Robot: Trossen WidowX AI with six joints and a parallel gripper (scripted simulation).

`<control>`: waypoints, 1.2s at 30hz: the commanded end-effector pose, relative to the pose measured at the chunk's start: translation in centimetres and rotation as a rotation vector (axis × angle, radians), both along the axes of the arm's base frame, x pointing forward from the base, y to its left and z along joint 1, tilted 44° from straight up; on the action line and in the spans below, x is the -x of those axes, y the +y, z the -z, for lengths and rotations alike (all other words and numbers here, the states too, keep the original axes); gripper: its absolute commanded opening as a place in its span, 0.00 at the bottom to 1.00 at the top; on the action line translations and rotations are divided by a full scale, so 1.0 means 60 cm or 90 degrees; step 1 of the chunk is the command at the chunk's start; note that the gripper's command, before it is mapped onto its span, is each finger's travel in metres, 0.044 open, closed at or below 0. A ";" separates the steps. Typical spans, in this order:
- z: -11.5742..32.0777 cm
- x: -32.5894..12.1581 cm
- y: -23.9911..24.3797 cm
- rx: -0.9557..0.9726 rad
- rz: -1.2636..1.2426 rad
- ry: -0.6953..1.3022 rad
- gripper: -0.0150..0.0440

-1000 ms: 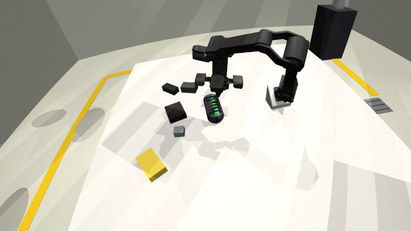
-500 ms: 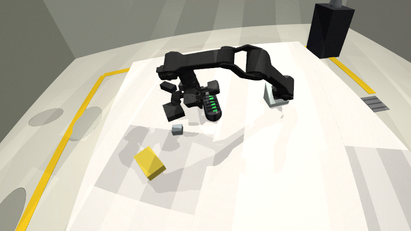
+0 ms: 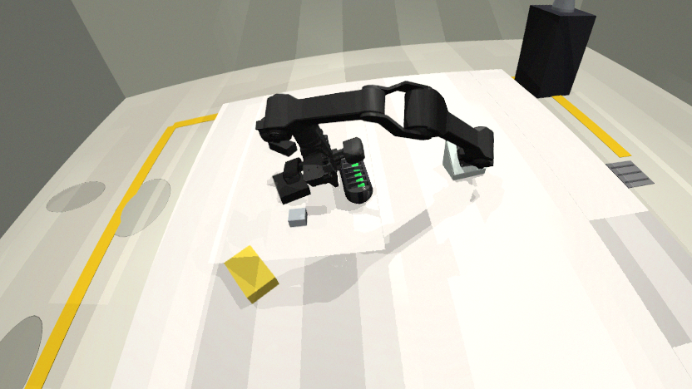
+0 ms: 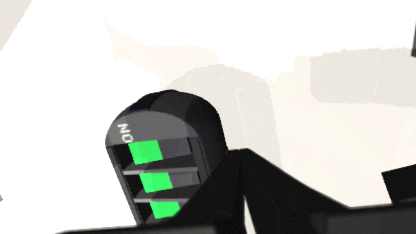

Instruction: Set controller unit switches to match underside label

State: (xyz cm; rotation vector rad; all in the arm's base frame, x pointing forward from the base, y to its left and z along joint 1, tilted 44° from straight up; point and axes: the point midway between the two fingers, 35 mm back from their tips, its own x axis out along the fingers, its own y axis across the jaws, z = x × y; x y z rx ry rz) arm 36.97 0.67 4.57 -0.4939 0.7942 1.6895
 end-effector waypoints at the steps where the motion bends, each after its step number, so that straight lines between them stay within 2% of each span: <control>1: 0.000 0.000 0.000 0.000 0.000 0.001 0.25; 16: 0.000 0.000 -0.001 0.000 0.001 0.001 0.25; 18: 0.007 0.004 -0.015 -0.009 0.005 -0.009 0.34; 26: 0.082 0.086 -0.166 -0.097 0.066 -0.145 0.70; 32: 0.087 0.095 -0.176 -0.102 0.072 -0.158 0.97; 33: 0.087 0.095 -0.176 -0.102 0.072 -0.158 1.00; 36: 0.091 0.094 -0.173 -0.102 0.072 -0.158 1.00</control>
